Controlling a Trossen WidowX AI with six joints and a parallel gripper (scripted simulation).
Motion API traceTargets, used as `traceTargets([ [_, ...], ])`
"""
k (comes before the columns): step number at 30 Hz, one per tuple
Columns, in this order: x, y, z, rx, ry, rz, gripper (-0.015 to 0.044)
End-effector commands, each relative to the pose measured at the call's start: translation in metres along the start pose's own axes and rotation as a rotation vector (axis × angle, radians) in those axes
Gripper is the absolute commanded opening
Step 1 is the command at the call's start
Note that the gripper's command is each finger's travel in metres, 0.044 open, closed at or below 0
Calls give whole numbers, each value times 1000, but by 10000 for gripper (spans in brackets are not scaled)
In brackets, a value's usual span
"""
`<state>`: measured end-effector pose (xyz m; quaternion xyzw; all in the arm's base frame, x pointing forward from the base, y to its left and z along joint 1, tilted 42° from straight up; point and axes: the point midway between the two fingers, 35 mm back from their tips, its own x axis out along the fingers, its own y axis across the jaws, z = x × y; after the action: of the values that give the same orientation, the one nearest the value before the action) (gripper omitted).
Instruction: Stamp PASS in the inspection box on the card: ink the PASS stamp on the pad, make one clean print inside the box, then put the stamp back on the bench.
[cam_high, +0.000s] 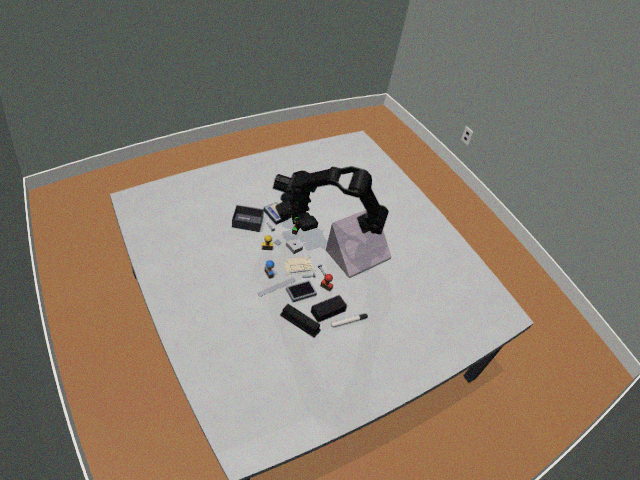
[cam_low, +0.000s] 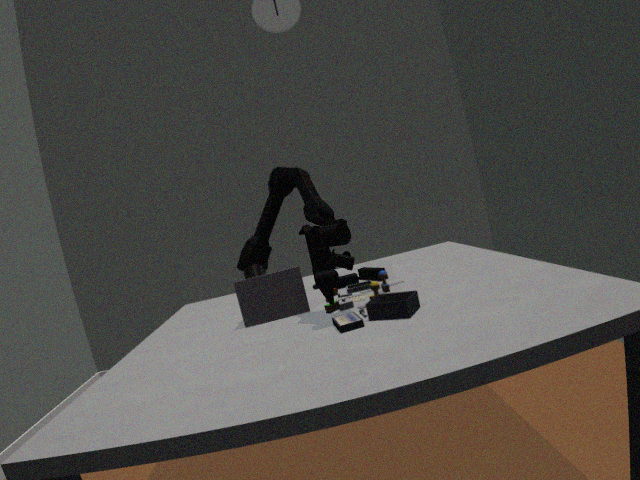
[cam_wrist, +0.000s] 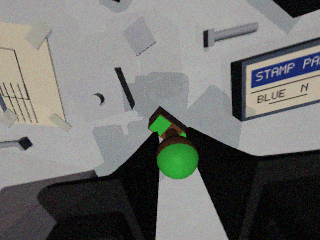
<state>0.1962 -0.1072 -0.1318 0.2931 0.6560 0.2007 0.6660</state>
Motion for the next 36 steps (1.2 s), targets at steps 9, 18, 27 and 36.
traceTargets([
  [9, -8, -1, 1, -10, -2, -10, 0],
  [18, -12, -1, 2, -10, -2, -11, 0],
  [27, -17, -1, 2, -10, -2, -11, 0],
  [36, -21, -1, 2, -10, -2, -12, 0],
])
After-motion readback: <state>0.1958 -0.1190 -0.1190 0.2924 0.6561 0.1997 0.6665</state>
